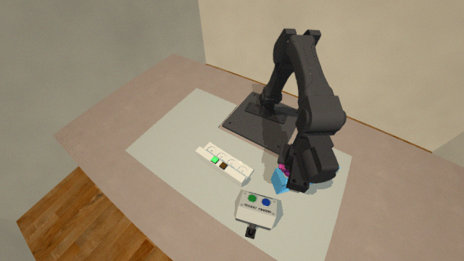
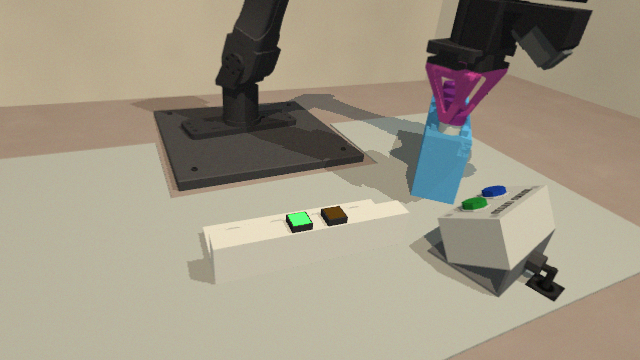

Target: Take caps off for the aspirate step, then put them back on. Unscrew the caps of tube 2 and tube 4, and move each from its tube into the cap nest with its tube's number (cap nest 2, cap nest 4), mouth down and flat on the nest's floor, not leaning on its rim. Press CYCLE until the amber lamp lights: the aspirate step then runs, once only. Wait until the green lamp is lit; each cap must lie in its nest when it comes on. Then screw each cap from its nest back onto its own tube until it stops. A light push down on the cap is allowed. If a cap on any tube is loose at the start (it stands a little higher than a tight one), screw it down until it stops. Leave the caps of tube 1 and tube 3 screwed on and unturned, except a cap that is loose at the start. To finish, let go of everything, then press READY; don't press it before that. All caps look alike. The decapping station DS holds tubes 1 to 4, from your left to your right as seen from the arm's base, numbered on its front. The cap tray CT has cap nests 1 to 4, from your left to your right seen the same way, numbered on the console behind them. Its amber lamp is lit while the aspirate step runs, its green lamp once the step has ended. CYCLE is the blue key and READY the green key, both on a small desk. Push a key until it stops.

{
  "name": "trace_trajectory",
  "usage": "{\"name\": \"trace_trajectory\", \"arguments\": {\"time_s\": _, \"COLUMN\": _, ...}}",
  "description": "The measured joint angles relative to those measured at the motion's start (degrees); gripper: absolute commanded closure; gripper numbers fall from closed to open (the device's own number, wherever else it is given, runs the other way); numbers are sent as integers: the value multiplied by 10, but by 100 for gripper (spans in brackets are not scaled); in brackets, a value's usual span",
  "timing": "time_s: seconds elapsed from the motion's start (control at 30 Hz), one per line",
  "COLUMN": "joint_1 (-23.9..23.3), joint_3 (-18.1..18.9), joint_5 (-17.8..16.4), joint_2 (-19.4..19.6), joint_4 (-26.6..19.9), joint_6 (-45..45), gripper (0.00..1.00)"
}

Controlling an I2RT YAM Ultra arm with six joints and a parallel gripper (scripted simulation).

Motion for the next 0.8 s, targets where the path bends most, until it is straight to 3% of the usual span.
{"name": "trace_trajectory", "arguments": {"time_s": 0.47, "joint_1": 0, "joint_3": -2, "joint_5": -1, "joint_2": 0, "joint_4": 1, "joint_6": 7, "gripper": 51}}
{"name": "trace_trajectory", "arguments": {"time_s": 0.8, "joint_1": 0, "joint_3": -2, "joint_5": -1, "joint_2": 0, "joint_4": 0, "joint_6": -163, "gripper": 51}}
